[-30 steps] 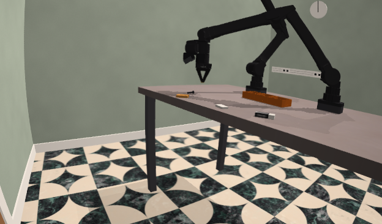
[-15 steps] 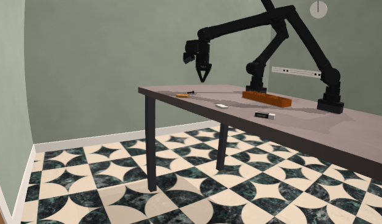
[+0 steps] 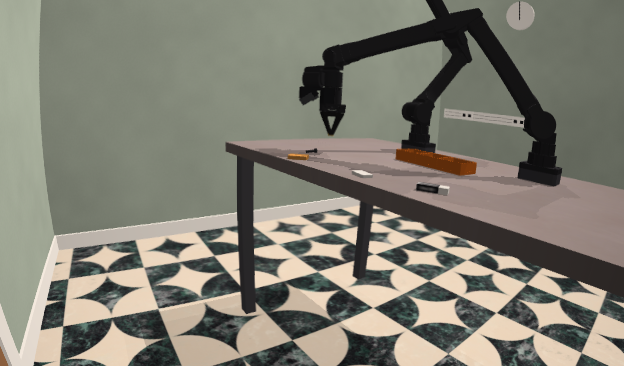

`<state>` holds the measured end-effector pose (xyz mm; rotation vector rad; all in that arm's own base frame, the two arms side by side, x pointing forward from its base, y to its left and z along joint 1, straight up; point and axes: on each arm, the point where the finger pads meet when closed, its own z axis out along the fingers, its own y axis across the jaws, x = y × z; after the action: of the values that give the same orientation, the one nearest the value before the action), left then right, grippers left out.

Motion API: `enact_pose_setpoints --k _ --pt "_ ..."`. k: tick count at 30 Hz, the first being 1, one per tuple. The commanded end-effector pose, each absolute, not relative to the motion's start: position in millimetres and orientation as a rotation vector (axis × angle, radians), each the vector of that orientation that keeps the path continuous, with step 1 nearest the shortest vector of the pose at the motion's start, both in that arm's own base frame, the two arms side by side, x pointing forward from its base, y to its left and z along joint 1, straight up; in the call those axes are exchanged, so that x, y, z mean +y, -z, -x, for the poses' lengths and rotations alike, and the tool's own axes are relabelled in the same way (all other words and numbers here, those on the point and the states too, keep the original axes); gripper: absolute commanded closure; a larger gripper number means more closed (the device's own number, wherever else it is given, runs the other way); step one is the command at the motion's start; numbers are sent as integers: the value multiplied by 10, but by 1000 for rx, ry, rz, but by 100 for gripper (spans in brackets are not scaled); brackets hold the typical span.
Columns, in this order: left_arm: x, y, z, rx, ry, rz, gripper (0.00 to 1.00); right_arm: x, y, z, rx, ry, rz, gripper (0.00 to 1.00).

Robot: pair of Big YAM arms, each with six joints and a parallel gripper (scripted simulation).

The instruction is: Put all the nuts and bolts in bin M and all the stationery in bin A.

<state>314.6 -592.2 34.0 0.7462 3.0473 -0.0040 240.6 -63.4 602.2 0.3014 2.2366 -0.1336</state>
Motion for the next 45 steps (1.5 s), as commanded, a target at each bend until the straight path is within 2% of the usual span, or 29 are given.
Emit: enact_pose_setpoints --k 1,4,37,45 --pt "-5963 -230 -3109 3054 -1 -749 89 -634 -6029 -2350 2239 140 -295 0" --pt "-5968 -530 -3054 3021 58 -741 89 -634 -6029 -2350 2239 140 -295 0" --pt "-4609 -435 -1954 3029 51 -742 89 -634 -6029 -2350 2239 140 -295 0" --pt "-4234 -413 -1649 2879 30 -1208 89 -634 -6029 -2350 2239 140 -295 0"
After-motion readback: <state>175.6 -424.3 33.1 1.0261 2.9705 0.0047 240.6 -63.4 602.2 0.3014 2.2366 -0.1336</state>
